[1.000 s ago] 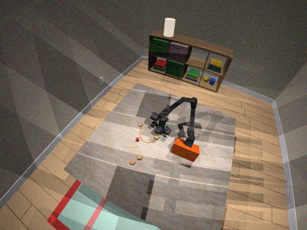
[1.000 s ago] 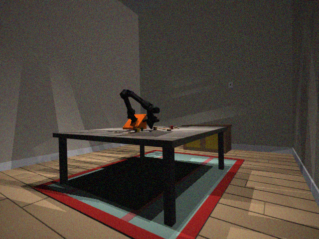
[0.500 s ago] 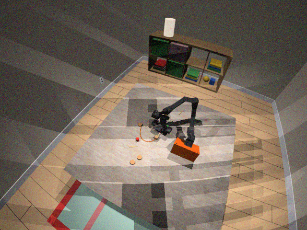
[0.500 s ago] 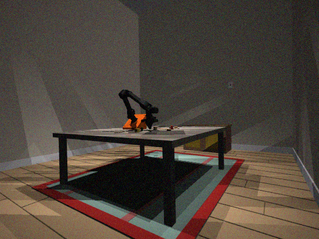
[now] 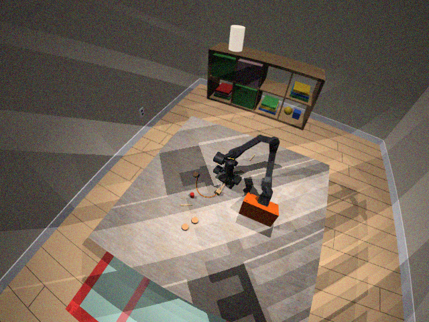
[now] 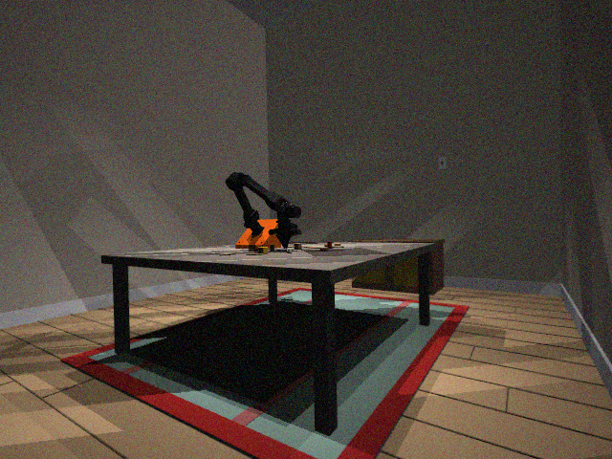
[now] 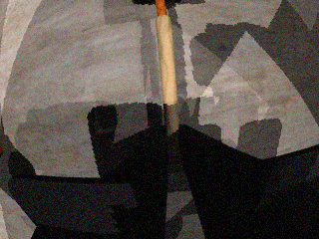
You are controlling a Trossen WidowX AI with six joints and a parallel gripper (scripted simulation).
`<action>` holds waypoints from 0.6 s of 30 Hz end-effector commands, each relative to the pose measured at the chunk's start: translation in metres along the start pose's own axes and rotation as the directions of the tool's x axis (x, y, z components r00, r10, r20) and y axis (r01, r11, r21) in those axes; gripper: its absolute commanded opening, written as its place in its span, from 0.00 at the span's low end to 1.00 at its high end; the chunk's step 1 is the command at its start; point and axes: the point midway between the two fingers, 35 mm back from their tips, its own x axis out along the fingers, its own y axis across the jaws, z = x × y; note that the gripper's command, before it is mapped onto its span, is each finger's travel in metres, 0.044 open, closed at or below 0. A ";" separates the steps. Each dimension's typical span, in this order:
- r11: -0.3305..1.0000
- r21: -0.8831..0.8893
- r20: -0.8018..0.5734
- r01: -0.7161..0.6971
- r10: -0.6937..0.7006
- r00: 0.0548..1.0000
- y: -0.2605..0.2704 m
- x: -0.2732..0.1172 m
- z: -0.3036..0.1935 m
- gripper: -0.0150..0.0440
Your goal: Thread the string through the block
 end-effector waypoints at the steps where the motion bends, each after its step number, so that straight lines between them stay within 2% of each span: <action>1: 1.000 0.002 -0.001 0.000 0.000 1.000 0.000 -0.001 -0.006 0.25; 18: 1.000 0.008 0.000 0.004 -0.004 1.000 0.001 -0.001 -0.025 0.25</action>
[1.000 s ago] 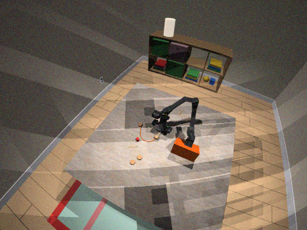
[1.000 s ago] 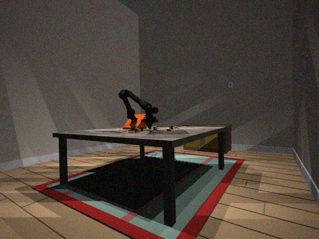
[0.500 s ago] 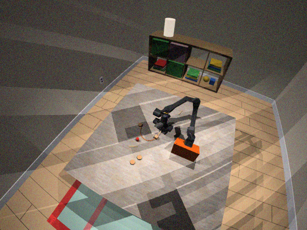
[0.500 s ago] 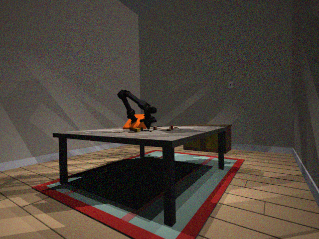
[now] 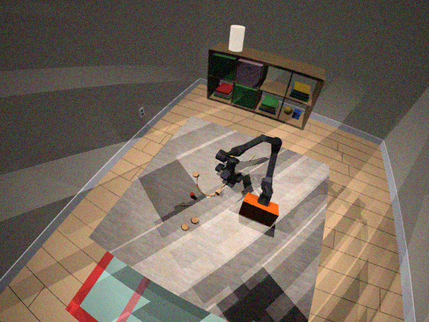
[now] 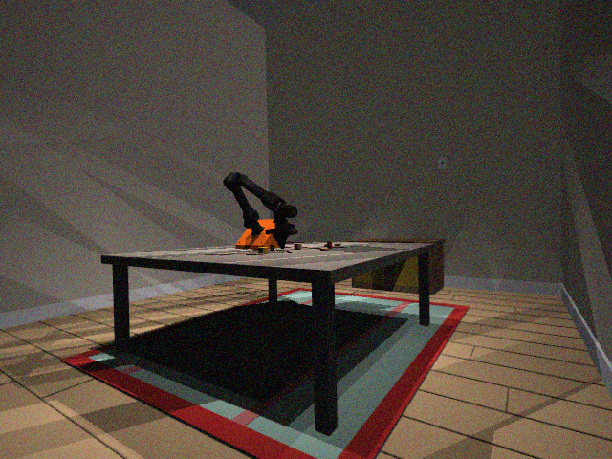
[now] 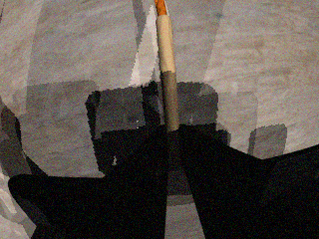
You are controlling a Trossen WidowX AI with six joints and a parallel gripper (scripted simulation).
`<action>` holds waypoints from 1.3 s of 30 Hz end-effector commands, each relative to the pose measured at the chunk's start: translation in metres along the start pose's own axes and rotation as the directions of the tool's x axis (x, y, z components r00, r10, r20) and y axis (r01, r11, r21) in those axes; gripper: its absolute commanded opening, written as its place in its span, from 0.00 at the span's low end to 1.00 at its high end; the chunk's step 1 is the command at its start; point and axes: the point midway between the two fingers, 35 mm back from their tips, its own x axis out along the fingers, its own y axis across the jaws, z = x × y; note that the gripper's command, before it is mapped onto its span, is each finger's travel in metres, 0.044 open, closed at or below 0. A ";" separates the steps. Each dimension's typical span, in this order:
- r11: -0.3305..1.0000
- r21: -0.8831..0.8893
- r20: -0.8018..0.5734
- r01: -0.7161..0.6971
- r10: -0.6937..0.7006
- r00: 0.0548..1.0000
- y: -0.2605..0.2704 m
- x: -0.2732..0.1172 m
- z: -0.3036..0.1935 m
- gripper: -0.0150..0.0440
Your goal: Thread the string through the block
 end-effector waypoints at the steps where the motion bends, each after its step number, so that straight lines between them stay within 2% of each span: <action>1: 1.000 0.001 0.003 0.008 -0.008 1.000 0.000 0.004 -0.007 0.25; 6: 1.000 0.002 0.002 0.016 -0.016 1.000 0.001 0.011 -0.015 0.25; 14: 1.000 0.005 0.001 0.008 -0.008 1.000 0.000 -0.001 -0.011 0.61; 19: 1.000 -0.008 0.001 -0.006 0.006 1.000 0.006 -0.068 -0.004 0.61; 24: 1.000 -0.009 0.001 -0.007 0.007 1.000 0.006 -0.071 -0.004 0.61; 30: 1.000 -0.009 0.007 0.007 -0.007 1.000 0.003 -0.068 -0.004 0.88; 33: 1.000 -0.009 0.007 0.003 -0.003 1.000 0.003 -0.087 -0.002 1.00; 39: 1.000 -0.013 0.006 0.003 -0.003 1.000 0.004 -0.091 -0.002 1.00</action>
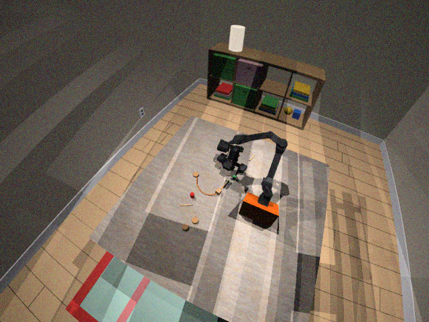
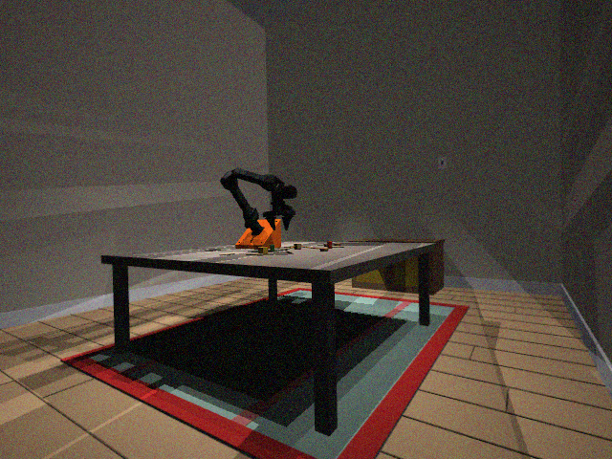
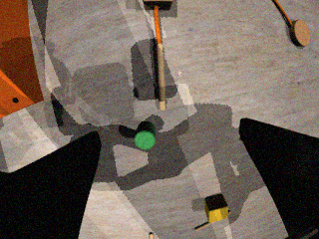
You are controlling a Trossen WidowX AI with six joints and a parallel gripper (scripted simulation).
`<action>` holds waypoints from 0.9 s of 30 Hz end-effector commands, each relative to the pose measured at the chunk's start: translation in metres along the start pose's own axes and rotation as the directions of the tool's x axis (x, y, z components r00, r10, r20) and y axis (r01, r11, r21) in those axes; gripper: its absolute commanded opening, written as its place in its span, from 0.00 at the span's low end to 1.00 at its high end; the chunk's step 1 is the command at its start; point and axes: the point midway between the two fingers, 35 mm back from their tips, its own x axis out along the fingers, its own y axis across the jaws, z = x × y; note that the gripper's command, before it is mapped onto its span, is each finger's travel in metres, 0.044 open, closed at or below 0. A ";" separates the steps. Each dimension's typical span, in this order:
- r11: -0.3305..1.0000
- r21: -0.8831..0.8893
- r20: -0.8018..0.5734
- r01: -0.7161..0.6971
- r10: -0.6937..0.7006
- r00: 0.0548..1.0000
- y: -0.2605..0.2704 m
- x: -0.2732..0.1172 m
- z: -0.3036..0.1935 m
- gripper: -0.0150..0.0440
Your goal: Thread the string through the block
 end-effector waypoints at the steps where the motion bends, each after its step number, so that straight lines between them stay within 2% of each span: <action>1: 1.000 0.000 0.000 -0.003 0.003 1.000 0.001 0.003 0.000 1.00; 27: 1.000 0.000 0.000 -0.001 0.001 1.000 0.000 0.000 0.000 1.00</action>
